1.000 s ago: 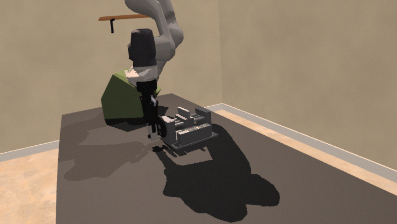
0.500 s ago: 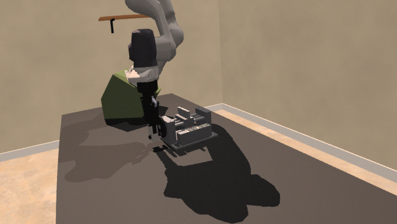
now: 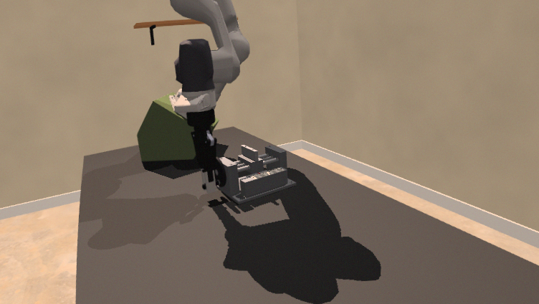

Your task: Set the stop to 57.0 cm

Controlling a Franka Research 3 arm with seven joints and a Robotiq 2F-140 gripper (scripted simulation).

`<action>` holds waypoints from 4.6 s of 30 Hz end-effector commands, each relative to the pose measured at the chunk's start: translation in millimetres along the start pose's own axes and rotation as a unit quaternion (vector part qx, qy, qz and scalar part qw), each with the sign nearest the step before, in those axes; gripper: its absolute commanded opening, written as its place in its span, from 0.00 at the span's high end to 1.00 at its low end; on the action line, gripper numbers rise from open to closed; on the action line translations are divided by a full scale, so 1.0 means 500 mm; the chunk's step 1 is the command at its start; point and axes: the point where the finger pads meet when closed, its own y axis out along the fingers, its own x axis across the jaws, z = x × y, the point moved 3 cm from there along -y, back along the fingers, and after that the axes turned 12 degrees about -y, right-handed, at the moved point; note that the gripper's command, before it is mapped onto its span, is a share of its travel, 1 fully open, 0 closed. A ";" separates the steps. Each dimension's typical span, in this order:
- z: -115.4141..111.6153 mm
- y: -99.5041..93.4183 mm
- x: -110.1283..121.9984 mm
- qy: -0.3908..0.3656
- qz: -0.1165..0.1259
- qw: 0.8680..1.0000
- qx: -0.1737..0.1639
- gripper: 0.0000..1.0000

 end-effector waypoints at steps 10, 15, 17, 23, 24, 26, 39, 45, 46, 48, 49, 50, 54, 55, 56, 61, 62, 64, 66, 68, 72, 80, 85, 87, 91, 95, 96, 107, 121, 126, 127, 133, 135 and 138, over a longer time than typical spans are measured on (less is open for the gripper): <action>0.006 -0.004 -0.015 0.002 0.003 1.000 0.001 0.96; 0.007 -0.006 -0.018 0.002 0.003 1.000 0.001 0.96; 0.007 -0.006 -0.020 0.002 0.003 1.000 0.001 0.96; 0.008 -0.008 -0.023 0.002 0.003 1.000 0.001 0.96; 0.008 -0.009 -0.024 0.002 0.003 1.000 0.001 0.96; 0.008 -0.009 -0.025 0.002 0.003 1.000 0.001 0.96; 0.009 -0.013 -0.029 0.002 0.003 1.000 0.001 0.96; 0.010 -0.013 -0.030 0.002 0.003 1.000 0.001 0.96; 0.010 -0.014 -0.031 0.002 0.003 1.000 0.001 0.96; 0.010 -0.014 -0.031 0.002 0.003 1.000 0.001 0.96; 0.010 -0.014 -0.031 0.002 0.003 1.000 0.001 0.96; 0.010 -0.014 -0.032 0.002 0.003 1.000 0.001 0.96; 0.010 -0.015 -0.032 0.002 0.003 1.000 0.001 0.96; 0.010 -0.015 -0.033 0.002 0.003 1.000 0.001 0.96; 0.010 -0.015 -0.033 0.002 0.003 1.000 0.001 0.96; 0.010 -0.016 -0.033 0.002 0.003 1.000 0.001 0.96; 0.010 -0.016 -0.033 0.002 0.003 1.000 0.001 0.96; 0.010 -0.016 -0.034 0.002 0.003 1.000 0.001 0.96; 0.010 -0.016 -0.034 0.002 0.003 1.000 0.001 0.96; 0.010 -0.016 -0.034 0.002 0.003 1.000 0.001 0.96; 0.010 -0.016 -0.034 0.002 0.003 1.000 0.001 0.96; 0.010 -0.017 -0.034 0.002 0.003 1.000 0.001 0.96; 0.010 -0.017 -0.034 0.002 0.003 1.000 0.001 0.96; 0.010 -0.017 -0.034 0.002 0.003 1.000 0.001 0.96; 0.010 -0.017 -0.034 0.002 0.003 1.000 0.001 0.96; 0.010 -0.017 -0.034 0.002 0.003 1.000 0.001 0.96; 0.010 -0.017 -0.034 0.002 0.003 1.000 0.001 0.96; 0.010 -0.017 -0.034 0.002 0.003 1.000 0.001 0.96; 0.010 -0.017 -0.034 0.002 0.003 1.000 0.001 0.96; 0.010 -0.017 -0.034 0.002 0.003 1.000 0.001 0.96; 0.010 -0.017 -0.034 0.002 0.003 1.000 0.001 0.96; 0.010 -0.017 -0.034 0.002 0.003 1.000 0.001 0.96; 0.010 -0.017 -0.034 0.002 0.003 1.000 0.001 0.96; 0.010 -0.017 -0.034 0.002 0.003 1.000 0.001 0.96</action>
